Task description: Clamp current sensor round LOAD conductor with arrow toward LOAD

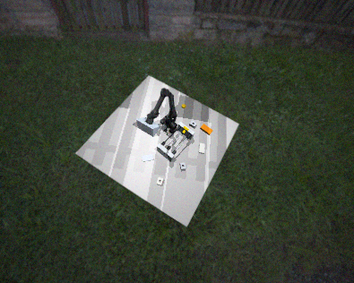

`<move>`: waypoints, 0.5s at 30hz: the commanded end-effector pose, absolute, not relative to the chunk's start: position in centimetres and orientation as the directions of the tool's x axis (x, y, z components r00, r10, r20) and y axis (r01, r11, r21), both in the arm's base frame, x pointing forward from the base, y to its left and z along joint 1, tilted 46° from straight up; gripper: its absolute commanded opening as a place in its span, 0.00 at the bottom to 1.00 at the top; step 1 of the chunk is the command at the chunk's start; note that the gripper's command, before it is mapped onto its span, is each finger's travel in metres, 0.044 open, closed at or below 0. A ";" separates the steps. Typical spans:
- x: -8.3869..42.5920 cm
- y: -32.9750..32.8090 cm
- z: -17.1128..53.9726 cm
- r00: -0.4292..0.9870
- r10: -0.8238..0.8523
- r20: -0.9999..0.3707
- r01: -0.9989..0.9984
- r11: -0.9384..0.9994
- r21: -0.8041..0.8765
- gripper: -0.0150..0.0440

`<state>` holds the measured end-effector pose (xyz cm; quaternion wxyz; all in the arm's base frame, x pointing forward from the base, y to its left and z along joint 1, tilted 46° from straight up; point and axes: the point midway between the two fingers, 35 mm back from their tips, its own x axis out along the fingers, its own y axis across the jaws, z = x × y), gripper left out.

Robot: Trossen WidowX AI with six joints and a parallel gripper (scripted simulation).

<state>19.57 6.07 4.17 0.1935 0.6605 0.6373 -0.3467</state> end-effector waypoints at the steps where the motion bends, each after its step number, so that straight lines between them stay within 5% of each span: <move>1: 19.2 6.6 3.6 -0.060 0.714 -0.698 0.972 -0.116 -0.202 0.80; 15: 19.3 7.6 2.9 -0.056 0.712 -0.700 0.976 -0.110 -0.189 0.77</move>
